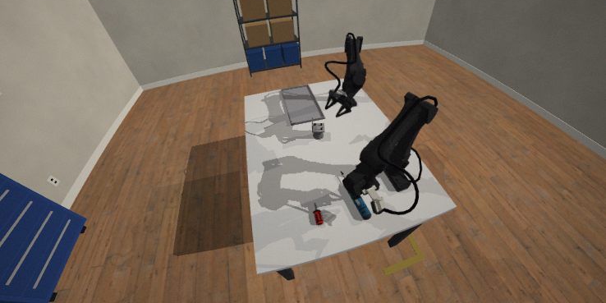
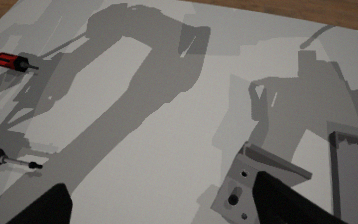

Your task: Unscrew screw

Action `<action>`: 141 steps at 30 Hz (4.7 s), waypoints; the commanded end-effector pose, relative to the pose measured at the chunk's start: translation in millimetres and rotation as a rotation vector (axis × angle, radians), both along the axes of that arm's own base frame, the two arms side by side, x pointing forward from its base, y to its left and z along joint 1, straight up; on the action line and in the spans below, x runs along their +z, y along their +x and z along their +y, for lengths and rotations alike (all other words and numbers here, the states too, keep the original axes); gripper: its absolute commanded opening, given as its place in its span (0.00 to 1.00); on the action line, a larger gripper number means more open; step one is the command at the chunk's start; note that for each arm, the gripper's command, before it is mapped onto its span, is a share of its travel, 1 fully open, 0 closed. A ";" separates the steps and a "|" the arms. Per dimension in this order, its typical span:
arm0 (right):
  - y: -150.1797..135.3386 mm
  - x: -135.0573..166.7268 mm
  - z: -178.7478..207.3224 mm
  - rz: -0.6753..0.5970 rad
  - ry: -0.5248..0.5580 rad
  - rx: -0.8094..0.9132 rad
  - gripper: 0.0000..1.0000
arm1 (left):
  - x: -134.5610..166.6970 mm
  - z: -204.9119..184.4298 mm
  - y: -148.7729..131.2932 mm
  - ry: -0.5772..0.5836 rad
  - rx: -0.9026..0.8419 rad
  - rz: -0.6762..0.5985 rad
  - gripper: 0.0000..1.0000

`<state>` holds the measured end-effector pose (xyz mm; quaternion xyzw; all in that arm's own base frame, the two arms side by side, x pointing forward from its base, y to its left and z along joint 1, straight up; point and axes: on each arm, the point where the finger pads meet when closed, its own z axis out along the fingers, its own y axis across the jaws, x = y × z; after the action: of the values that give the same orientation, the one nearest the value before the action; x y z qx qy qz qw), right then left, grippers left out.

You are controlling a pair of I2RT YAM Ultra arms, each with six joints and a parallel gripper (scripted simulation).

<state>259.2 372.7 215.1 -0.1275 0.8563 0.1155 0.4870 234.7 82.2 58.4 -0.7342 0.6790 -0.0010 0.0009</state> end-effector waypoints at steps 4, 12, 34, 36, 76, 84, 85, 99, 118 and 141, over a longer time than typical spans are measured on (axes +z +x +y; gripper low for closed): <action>4.0 19.1 17.8 0.053 0.013 0.098 0.86 | 3.0 0.8 1.1 0.003 -0.003 -0.005 0.65; 2.4 35.8 21.4 0.063 0.041 0.141 0.86 | 3.0 0.8 1.1 0.003 -0.003 -0.005 0.65; -5.3 68.4 51.7 0.159 0.076 0.387 0.86 | 3.0 0.8 1.1 0.003 -0.003 -0.005 0.65; -6.8 74.0 54.3 0.166 0.084 0.417 0.86 | 3.0 0.8 1.1 0.003 -0.003 -0.005 0.65; -14.7 96.0 58.5 0.163 0.116 0.486 0.86 | 3.0 0.8 1.1 0.003 -0.003 -0.005 0.65; -14.7 96.0 58.5 0.163 0.116 0.486 0.86 | 0.6 -14.8 12.6 0.005 -0.162 -0.069 0.65; -14.7 96.0 58.5 0.163 0.116 0.486 0.86 | 0.3 -17.1 15.1 0.006 -0.190 -0.080 0.65; -14.7 96.0 58.5 0.163 0.116 0.486 0.86 | -0.9 -38.2 36.7 0.022 -0.447 -0.174 0.65; -14.7 96.0 58.5 0.163 0.116 0.486 0.86 | 2.2 -77.1 64.9 0.069 -0.848 -0.321 0.65; -14.7 96.0 58.5 0.163 0.116 0.486 0.86 | 13.0 -135.3 91.1 0.167 -1.357 -0.519 0.65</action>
<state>244.8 430.4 290.2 -0.2897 0.8401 0.2749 0.3672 315.8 -41.2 61.4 -0.1901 0.9590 -0.1100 0.1792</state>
